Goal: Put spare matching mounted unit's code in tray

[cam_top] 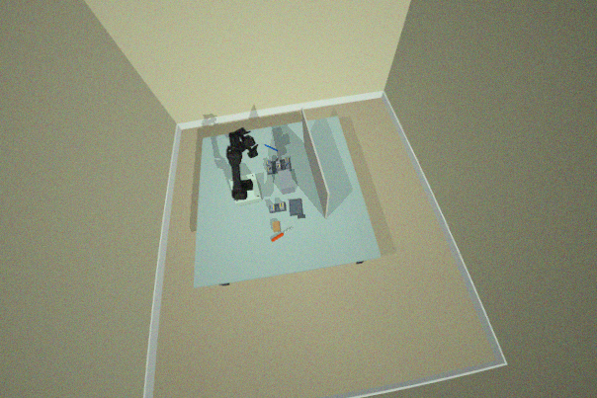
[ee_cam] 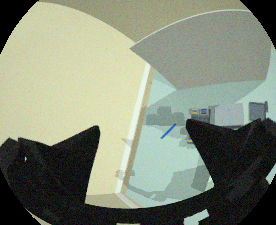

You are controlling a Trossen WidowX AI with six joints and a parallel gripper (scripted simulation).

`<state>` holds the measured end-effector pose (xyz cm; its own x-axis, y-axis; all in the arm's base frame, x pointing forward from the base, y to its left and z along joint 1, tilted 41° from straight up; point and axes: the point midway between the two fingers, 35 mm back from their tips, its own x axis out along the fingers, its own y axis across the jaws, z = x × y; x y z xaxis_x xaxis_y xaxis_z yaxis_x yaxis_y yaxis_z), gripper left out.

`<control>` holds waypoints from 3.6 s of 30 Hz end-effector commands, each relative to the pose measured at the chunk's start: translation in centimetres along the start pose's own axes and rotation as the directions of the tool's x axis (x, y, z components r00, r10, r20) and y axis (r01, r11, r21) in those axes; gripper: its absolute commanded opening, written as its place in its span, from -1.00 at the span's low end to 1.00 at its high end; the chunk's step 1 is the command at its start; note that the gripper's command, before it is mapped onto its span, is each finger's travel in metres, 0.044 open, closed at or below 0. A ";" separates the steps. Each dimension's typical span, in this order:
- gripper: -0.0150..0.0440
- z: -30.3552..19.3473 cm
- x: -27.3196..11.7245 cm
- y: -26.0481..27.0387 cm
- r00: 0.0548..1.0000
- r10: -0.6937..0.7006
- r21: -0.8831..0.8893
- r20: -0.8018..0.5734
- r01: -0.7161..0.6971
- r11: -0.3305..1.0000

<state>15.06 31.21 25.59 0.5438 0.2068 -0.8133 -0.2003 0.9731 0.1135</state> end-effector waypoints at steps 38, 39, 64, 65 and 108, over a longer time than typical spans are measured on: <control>1.00 5.1 21.0 -33.1 0.474 -0.716 -0.245 -0.513 0.718 0.651; 1.00 5.1 21.0 -33.1 0.474 -0.716 -0.245 -0.513 0.718 0.651; 1.00 -5.8 32.4 -26.4 0.480 -0.710 -0.819 -0.515 -0.520 0.243; 1.00 -5.8 32.4 -26.4 0.480 -0.710 -0.819 -0.515 -0.520 0.243; 0.53 -9.4 36.2 -32.2 0.479 -0.712 -0.820 -0.514 -0.519 0.242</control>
<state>33.69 7.00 -12.31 -0.0107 -0.6410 -0.7675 -0.9985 0.0477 -0.0259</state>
